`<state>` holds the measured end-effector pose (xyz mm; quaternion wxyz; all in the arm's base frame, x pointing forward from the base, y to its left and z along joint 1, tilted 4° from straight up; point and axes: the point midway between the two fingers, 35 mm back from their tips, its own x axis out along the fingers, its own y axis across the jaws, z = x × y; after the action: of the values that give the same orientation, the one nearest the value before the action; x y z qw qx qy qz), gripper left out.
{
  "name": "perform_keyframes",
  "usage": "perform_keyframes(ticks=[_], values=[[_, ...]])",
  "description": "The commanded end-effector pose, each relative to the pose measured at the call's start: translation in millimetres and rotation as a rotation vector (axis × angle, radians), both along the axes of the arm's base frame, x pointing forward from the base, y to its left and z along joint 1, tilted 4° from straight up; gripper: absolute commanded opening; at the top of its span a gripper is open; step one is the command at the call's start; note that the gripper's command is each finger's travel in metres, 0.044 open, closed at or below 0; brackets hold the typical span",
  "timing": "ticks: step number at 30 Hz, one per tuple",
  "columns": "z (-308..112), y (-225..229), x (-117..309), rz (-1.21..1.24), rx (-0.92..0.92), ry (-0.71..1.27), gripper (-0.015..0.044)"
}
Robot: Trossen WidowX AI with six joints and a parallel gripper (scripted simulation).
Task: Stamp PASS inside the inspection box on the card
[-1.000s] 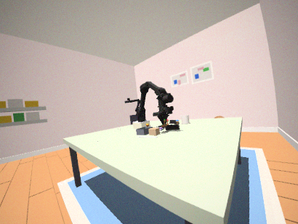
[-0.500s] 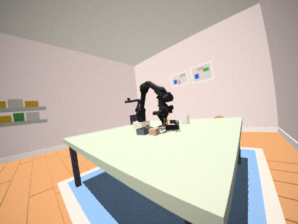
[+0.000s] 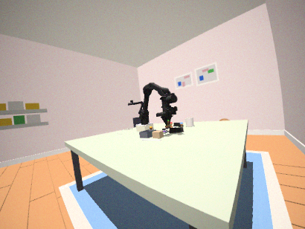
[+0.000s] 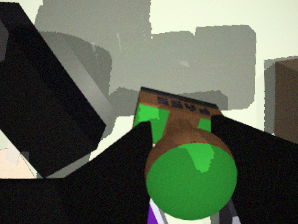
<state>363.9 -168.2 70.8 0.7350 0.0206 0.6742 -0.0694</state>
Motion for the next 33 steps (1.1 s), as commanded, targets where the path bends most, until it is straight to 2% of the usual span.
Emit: perform_keyframes(ticks=[1,33], values=[[2.7,-0.4,0.2,-0.003,-0.004,0.000,0.0000],[18.1,1.3,-2.0,-0.004,-0.008,0.000,0.0000]])
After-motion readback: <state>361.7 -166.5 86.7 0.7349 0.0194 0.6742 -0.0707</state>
